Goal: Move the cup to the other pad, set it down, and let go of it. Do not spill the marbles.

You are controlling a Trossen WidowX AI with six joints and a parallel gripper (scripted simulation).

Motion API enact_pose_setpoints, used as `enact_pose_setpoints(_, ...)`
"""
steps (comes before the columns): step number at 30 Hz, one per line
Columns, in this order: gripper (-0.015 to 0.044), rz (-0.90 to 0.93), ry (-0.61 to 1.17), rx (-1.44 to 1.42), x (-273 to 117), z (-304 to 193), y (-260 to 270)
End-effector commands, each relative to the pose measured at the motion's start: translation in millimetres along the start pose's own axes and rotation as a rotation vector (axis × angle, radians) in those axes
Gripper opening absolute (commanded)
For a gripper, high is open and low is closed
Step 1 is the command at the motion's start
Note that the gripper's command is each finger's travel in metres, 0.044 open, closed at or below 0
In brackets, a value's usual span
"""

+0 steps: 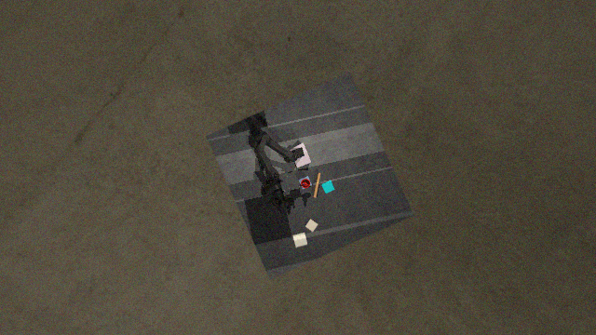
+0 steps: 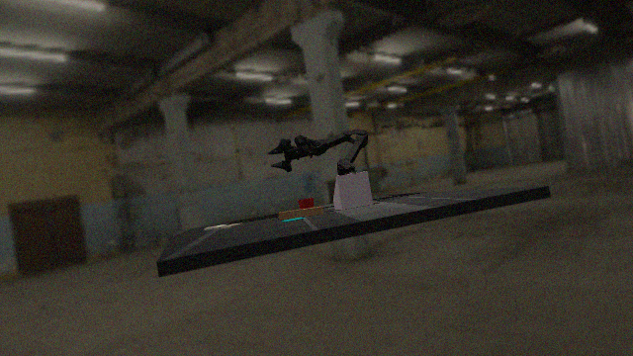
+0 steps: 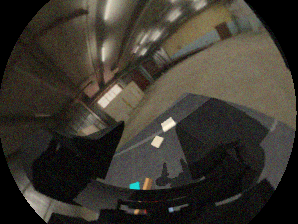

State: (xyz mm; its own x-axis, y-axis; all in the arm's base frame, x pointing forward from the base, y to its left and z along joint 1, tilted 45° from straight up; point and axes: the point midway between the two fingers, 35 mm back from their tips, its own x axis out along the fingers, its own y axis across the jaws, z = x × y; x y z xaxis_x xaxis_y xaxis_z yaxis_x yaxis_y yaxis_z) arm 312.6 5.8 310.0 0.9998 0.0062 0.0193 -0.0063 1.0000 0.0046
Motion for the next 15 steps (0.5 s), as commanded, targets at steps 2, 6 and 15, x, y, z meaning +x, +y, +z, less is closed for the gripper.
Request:
enact_pose_setpoints(2,0.0348,-0.005,0.074,-0.04,6,-17,2)
enact_pose_setpoints(6,0.0243,0.015,0.483,-0.319,14,-110,17)
enact_pose_setpoints(15,0.0148,0.378,1.324,-1.265,-62,-248,21)
